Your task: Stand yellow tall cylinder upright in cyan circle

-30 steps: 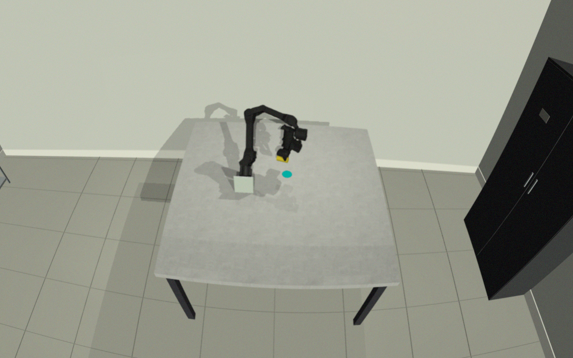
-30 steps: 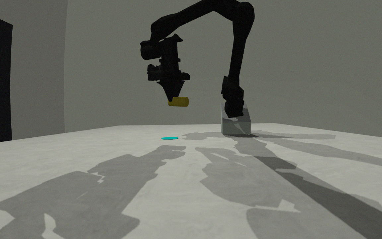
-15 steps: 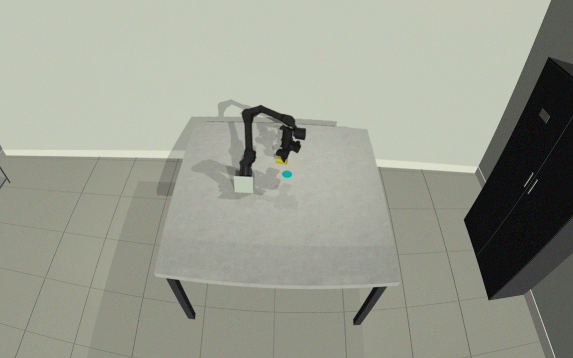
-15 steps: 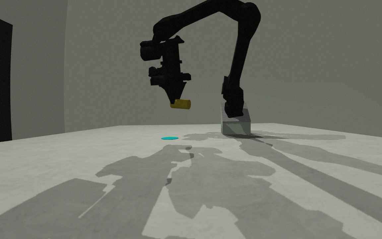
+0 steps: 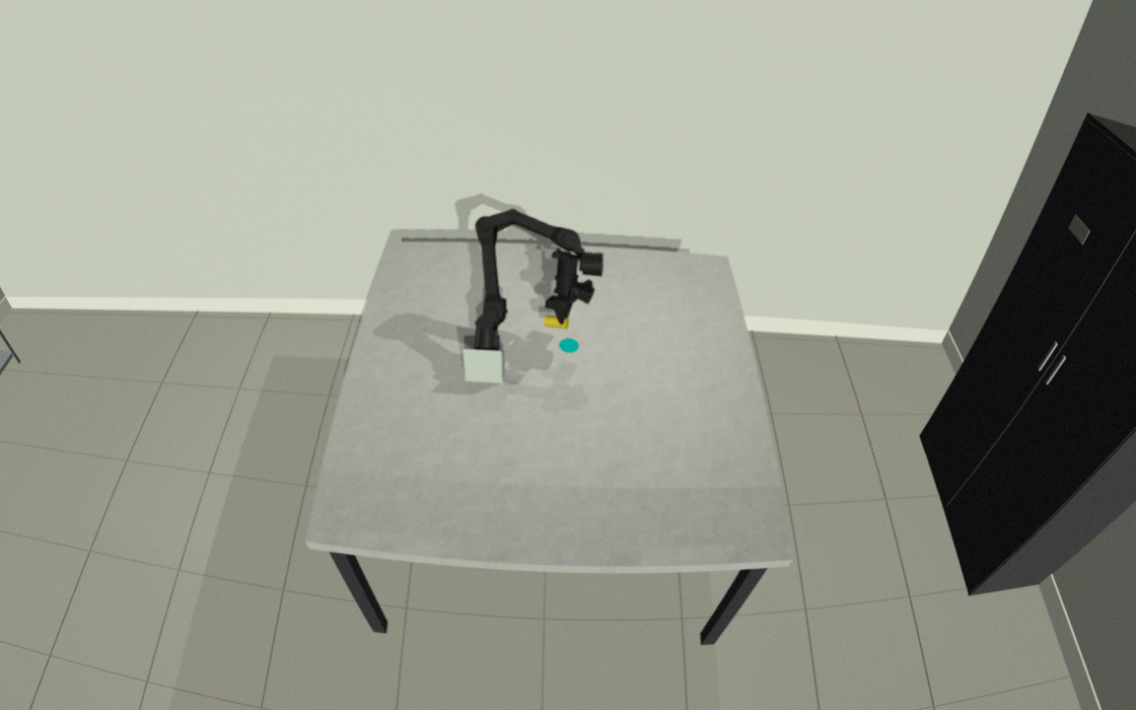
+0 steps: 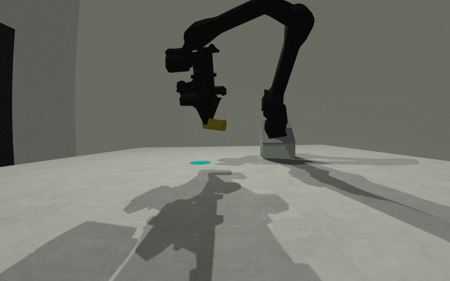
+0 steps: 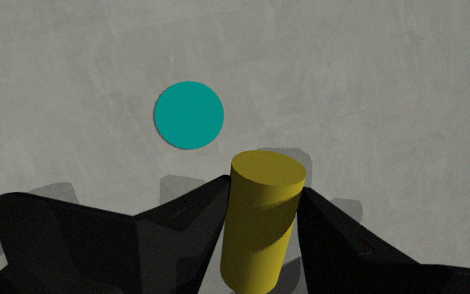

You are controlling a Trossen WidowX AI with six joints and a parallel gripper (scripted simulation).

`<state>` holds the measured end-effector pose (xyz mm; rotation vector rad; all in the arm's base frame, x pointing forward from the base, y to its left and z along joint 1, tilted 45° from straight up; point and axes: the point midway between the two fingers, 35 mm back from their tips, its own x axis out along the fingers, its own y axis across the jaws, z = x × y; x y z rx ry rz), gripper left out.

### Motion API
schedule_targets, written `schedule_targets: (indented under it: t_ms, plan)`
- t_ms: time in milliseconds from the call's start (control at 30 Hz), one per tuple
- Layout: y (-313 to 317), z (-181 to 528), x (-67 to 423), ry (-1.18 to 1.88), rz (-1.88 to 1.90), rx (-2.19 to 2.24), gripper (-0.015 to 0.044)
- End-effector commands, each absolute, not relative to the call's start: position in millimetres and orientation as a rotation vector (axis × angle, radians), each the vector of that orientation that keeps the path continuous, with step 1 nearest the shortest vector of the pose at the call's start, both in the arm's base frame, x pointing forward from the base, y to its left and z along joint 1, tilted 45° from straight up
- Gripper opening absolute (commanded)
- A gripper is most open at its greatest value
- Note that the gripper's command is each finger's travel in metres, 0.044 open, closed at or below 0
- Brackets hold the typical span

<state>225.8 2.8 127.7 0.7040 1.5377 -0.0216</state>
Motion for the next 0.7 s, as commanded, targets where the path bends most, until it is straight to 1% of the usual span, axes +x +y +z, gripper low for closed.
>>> schedule_targets:
  t_ms: [0,667]
  plan:
    - [3.0,125.3,222.8,1.531,-0.047,0.684,0.0105]
    - [3.9,118.4,219.6,1.481,-0.135,0.591,0.0105]
